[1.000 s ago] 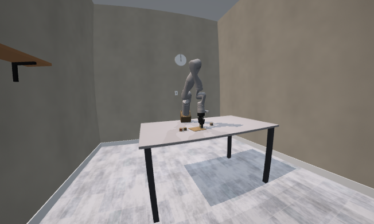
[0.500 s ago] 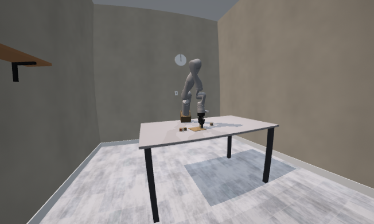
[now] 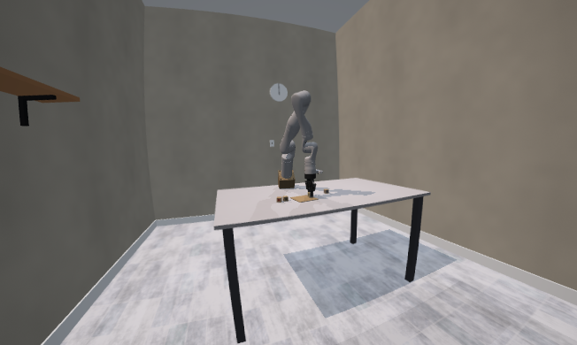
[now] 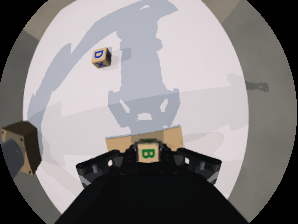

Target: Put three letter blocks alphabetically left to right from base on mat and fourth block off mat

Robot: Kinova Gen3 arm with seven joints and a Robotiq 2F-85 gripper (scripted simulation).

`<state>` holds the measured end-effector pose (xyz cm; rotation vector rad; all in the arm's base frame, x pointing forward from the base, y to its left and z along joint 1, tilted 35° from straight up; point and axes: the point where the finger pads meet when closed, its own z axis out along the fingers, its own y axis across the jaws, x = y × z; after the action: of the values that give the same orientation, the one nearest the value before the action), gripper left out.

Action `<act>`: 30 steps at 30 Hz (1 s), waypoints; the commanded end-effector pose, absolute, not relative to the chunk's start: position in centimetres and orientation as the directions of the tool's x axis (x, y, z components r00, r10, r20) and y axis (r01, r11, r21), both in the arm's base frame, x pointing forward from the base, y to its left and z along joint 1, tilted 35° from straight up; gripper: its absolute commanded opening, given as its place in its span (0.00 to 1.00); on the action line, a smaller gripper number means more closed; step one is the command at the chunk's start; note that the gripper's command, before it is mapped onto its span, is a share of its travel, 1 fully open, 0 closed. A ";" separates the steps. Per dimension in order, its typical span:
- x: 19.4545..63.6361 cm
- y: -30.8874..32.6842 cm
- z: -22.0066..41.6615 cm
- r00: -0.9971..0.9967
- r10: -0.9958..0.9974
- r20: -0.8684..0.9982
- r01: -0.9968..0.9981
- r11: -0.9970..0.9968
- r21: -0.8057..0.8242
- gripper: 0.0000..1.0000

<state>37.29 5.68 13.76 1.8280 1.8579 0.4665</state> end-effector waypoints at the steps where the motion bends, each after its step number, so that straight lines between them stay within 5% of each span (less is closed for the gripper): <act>1: 37.3 5.7 13.8 0.015 0.995 -0.103 0.827 0.045 0.560 0.26; 30: 37.5 5.7 13.5 0.015 0.995 -0.103 0.827 0.045 0.560 0.26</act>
<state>37.52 5.65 13.45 1.8277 1.8578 0.4672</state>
